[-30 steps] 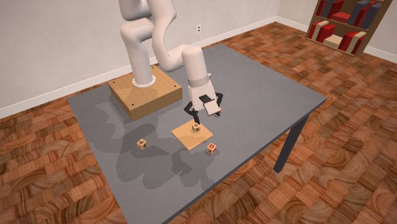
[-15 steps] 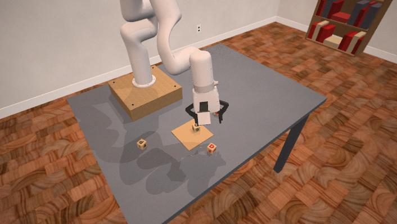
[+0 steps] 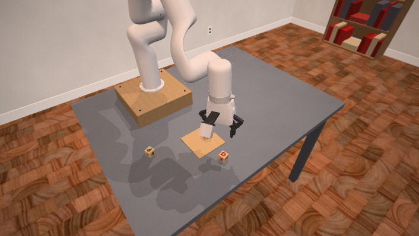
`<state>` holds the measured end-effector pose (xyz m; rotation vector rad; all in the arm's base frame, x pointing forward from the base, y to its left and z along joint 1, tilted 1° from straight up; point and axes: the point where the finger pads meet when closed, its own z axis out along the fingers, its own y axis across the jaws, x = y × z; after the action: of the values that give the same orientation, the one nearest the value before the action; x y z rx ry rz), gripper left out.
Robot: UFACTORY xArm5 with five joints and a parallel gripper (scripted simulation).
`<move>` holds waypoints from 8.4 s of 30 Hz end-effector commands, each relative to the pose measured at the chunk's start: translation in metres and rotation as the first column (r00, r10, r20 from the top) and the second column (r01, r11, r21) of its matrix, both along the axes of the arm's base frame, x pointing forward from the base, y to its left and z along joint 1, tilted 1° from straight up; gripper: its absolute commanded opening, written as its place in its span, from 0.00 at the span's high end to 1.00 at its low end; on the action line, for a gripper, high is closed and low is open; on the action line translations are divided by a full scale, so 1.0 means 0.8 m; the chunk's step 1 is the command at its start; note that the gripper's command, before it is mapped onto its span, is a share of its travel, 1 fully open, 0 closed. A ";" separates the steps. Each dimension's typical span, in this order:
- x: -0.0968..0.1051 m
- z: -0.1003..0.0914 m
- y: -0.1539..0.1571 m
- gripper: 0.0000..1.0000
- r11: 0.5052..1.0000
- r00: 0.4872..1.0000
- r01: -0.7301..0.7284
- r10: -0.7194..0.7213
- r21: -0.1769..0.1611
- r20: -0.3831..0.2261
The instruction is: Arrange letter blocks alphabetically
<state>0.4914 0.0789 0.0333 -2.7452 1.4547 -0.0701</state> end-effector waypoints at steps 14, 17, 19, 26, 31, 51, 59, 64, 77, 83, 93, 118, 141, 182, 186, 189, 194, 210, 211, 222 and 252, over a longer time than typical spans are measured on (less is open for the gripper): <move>0.014 0.000 -0.011 0.00 0.886 0.876 0.460 -0.465 -0.062 -0.130; 0.015 0.001 -0.013 0.00 0.842 0.829 0.533 -0.540 -0.085 -0.145; 0.016 0.001 -0.014 0.00 0.809 0.794 0.579 -0.588 -0.102 -0.153; 0.018 0.003 -0.019 0.00 0.678 0.657 0.716 -0.735 -0.166 -0.167; 0.019 0.005 -0.023 0.00 0.580 0.556 0.787 -0.815 -0.211 -0.165; 0.018 0.018 -0.038 0.00 0.062 0.050 0.916 -0.998 -0.397 -0.041; 0.016 0.024 -0.042 0.00 -0.113 -0.109 0.893 -0.993 -0.436 0.033; 0.014 0.029 -0.046 0.00 -0.244 -0.224 0.856 -0.970 -0.456 0.099; 0.013 0.031 -0.048 0.00 -0.301 -0.272 0.835 -0.953 -0.461 0.130; 0.013 0.031 -0.048 0.00 -0.301 -0.272 0.835 -0.953 -0.461 0.130; 0.013 0.031 -0.048 0.00 -0.301 -0.272 0.835 -0.953 -0.461 0.130; 0.013 0.031 -0.048 0.00 -0.301 -0.272 0.835 -0.953 -0.461 0.130; 0.013 0.043 -0.163 0.00 0.055 0.020 0.936 -0.994 -0.348 -0.104; -0.104 0.077 -0.413 0.00 0.780 0.779 0.626 -0.626 -0.004 -0.018; -0.129 0.082 -0.438 0.00 0.844 0.844 0.536 -0.535 -0.013 0.034; -0.144 0.084 -0.450 0.00 0.874 0.873 0.486 -0.484 -0.025 0.060; -0.163 0.087 -0.466 0.00 0.907 0.906 0.419 -0.414 -0.047 0.092; -0.171 0.088 -0.472 0.00 0.919 0.918 0.390 -0.383 -0.059 0.104; -0.171 0.088 -0.472 0.00 0.919 0.918 0.390 -0.383 -0.059 0.104; -0.171 0.088 -0.472 0.00 0.919 0.918 0.390 -0.383 -0.059 0.104; -0.145 0.085 -0.426 0.00 0.959 0.958 0.278 -0.273 -0.057 0.085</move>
<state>0.3571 -0.2915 0.1021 -2.4462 1.9577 -0.2512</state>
